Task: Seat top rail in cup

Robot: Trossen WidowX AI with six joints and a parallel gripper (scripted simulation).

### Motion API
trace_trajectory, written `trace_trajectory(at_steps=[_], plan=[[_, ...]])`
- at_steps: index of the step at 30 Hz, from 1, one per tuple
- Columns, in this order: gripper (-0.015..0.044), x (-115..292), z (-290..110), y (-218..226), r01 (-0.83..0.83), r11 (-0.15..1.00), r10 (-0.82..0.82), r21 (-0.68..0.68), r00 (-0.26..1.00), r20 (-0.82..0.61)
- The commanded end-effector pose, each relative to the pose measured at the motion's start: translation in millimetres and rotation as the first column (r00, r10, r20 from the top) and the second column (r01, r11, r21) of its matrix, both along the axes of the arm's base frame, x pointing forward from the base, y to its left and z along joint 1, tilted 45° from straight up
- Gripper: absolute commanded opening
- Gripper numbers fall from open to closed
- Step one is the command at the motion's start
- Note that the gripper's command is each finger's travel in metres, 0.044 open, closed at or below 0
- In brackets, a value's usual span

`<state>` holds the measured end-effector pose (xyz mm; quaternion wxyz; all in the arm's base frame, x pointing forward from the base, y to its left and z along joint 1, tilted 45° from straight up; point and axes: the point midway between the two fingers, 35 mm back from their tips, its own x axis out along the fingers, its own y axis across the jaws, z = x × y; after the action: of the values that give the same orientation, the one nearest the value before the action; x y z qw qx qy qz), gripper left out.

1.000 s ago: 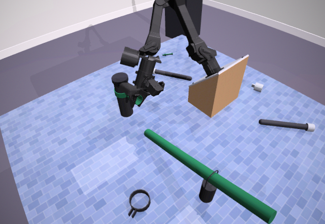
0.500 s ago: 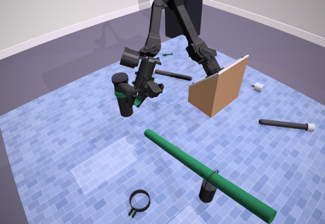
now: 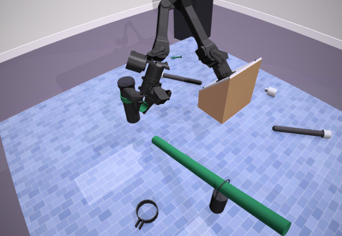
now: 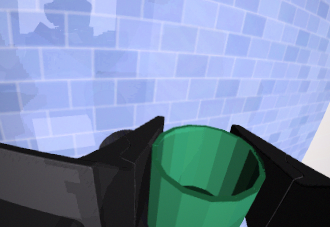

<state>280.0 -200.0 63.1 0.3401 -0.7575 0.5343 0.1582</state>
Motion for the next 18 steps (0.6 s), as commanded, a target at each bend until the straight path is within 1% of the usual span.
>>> trace_trajectory(at_steps=[1, 18], plan=[[0.0000, 3.6, -0.5, 0.3, 0.013, 1.000, -0.013, 0.002, 1.000, 0.019], [0.0000, 10.5, -0.2, -1.2, 0.067, 0.998, -0.066, -0.005, 0.995, 0.073]])
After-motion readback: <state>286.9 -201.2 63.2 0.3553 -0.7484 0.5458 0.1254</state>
